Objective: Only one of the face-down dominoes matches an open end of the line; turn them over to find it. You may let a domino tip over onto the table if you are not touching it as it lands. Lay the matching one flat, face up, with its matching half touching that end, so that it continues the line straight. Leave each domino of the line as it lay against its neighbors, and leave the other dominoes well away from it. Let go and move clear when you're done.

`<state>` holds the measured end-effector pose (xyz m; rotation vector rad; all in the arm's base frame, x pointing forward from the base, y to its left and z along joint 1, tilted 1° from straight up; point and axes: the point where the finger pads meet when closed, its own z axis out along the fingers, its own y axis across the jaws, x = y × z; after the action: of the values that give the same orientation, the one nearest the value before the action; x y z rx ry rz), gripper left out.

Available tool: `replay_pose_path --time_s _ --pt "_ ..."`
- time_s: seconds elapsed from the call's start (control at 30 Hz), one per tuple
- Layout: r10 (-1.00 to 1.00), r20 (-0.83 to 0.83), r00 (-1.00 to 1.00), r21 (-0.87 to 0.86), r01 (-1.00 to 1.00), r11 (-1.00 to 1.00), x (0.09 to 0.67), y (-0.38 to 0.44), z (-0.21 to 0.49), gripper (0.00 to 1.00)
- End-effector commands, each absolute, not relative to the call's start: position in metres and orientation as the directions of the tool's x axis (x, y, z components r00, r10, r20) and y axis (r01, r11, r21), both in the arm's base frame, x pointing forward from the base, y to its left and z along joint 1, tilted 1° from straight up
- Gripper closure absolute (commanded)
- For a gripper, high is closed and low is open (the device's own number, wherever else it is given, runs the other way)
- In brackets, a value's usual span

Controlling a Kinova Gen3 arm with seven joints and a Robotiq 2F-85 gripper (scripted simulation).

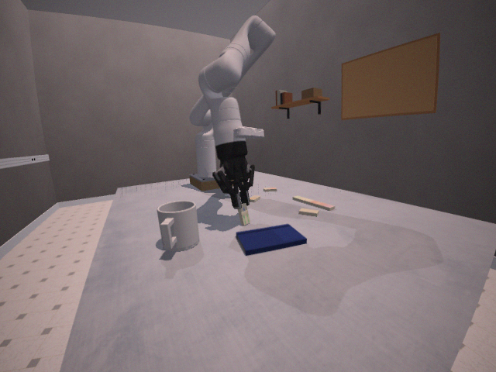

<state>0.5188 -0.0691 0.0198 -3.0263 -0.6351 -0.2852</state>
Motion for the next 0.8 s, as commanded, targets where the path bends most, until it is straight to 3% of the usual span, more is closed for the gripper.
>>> replay_pose_path --time_s 0.0,0.77 --pt "0.395 0.182 0.901 0.001 0.401 -0.916 0.514 -0.071 0.017 0.67" --pt "0.395 0.182 0.901 0.001 0.401 -0.916 0.500 -0.077 0.006 0.67"
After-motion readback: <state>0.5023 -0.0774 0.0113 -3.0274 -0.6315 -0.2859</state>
